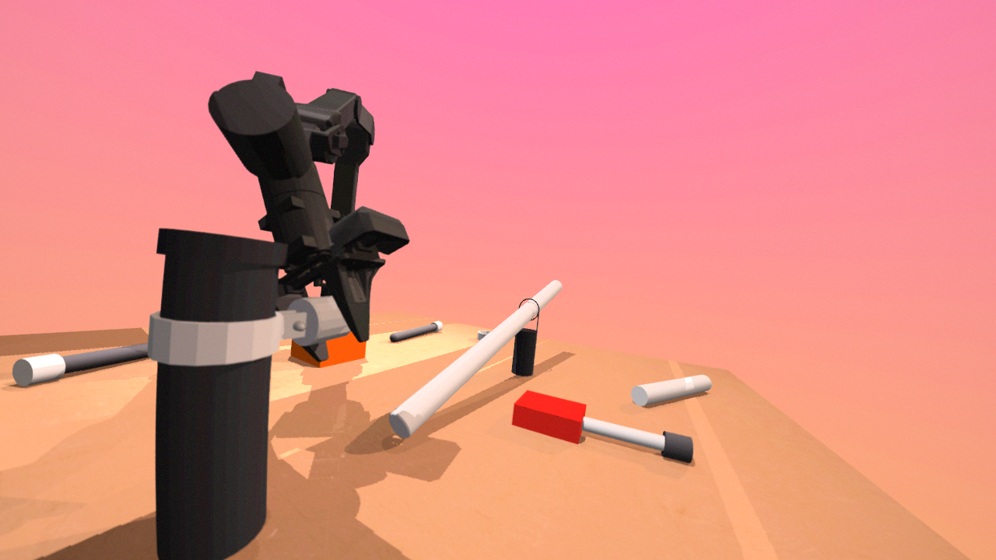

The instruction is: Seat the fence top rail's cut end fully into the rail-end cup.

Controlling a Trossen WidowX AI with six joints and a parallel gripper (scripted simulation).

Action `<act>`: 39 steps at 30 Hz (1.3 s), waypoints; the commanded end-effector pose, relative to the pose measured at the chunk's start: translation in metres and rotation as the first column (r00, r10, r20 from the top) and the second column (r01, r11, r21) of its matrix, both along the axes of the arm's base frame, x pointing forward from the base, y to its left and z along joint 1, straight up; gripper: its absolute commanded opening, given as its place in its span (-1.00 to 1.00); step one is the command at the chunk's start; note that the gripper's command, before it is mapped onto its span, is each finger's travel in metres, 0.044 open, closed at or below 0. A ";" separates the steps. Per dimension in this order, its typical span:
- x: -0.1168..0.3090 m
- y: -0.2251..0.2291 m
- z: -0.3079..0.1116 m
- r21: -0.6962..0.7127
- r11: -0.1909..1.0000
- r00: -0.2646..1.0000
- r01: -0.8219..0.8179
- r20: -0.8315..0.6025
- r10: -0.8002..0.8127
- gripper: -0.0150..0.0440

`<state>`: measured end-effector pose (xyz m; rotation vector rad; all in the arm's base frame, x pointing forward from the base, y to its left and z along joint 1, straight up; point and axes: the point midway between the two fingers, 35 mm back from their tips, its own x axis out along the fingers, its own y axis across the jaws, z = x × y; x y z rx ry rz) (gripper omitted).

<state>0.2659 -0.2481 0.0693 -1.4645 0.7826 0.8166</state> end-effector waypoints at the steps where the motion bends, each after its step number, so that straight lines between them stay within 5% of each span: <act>1: -0.001 0.000 -0.002 0.000 1.000 1.000 0.005 -0.005 -0.005 0.02; 9: 0.001 0.000 -0.001 0.001 1.000 1.000 0.021 -0.004 -0.021 -0.49; 39: 0.020 -0.001 -0.001 0.008 0.974 0.974 0.228 0.003 -0.228 -0.49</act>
